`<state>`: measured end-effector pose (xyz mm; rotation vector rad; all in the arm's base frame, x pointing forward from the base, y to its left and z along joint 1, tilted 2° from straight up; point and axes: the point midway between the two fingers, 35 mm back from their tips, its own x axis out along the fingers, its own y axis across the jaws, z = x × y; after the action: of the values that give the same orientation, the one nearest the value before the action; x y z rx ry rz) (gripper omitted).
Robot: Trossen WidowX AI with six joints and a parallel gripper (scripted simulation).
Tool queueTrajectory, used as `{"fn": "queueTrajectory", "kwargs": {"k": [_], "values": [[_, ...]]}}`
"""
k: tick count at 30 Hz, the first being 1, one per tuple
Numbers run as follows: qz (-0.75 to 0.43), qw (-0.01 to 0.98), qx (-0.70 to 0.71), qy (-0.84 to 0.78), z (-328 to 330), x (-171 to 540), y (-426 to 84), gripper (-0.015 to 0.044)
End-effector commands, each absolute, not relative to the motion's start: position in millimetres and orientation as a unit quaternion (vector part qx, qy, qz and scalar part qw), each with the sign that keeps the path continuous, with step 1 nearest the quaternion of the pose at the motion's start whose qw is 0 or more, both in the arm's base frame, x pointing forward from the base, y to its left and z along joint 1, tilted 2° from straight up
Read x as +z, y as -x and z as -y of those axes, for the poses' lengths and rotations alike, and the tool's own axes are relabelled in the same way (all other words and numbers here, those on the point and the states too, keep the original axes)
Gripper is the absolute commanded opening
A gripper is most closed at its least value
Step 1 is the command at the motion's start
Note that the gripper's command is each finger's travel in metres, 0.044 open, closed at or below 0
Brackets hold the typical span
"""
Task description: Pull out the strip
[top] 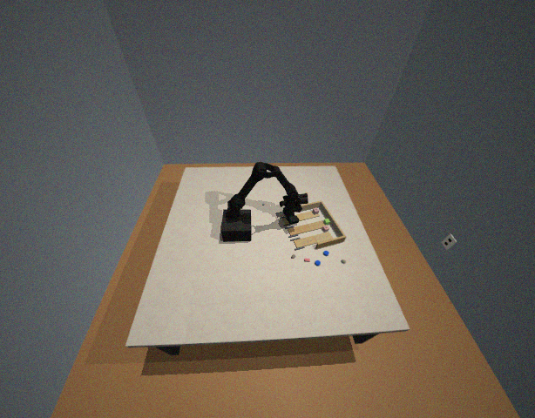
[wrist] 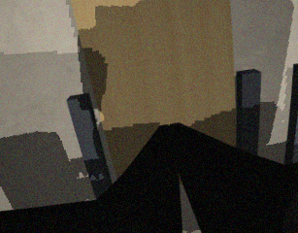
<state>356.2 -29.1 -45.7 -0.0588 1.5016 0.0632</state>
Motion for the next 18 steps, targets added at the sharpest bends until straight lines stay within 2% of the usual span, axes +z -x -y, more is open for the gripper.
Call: {"fn": "queueTrajectory", "kwargs": {"k": [1, 18], "values": [[-0.683, 0.73, 0.026, 0.027, 30, -49, -353, 0.0], [-0.684, 0.729, 0.026, 0.027, 31, -52, -327, 0.0]]}}
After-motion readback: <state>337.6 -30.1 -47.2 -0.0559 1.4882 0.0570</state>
